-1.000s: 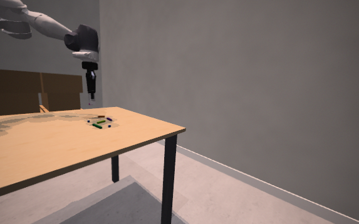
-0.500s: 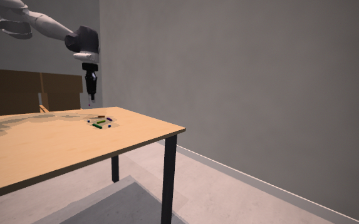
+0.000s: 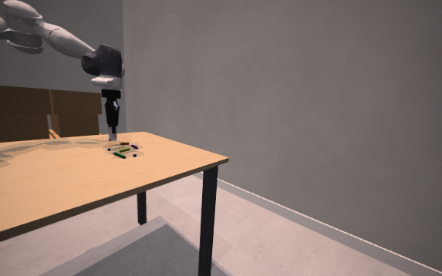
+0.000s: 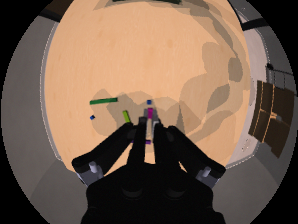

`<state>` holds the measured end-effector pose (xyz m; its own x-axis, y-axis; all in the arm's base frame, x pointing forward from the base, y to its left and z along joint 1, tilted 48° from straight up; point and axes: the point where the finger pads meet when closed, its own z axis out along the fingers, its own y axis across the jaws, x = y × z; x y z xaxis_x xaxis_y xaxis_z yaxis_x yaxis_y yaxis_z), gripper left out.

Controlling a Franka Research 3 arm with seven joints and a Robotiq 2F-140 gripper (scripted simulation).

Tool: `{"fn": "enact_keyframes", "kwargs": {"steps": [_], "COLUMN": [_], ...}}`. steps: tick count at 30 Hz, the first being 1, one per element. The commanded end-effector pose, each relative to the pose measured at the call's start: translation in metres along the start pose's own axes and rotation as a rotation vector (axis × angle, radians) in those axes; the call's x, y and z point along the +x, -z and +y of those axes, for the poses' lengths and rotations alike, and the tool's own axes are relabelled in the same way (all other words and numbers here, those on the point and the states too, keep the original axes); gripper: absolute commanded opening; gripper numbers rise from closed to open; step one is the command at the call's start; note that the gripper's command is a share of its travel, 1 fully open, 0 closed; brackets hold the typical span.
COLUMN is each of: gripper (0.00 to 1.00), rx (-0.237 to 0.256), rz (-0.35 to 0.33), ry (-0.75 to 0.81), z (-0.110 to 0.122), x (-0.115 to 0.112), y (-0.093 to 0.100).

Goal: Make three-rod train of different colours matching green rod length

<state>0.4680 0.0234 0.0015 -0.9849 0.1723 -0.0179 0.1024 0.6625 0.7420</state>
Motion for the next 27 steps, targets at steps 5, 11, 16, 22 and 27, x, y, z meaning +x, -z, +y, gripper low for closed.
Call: {"fn": "enact_keyframes", "kwargs": {"steps": [5,11,16,22,27], "gripper": [0.03,0.03,0.03,0.03,0.03], "rx": [0.007,0.007,0.007,0.007,0.007], "rz": [-0.013,-0.013,-0.013,-0.013,-0.013], "ry": [0.024,0.024,0.024,0.024,0.024], "z": [-0.003,-0.003,-0.003,-0.003,-0.003], "x": [-0.005,-0.005,-0.005,-0.005,-0.005], "y": [-0.026,-0.032,-0.034,-0.034,-0.034]}}
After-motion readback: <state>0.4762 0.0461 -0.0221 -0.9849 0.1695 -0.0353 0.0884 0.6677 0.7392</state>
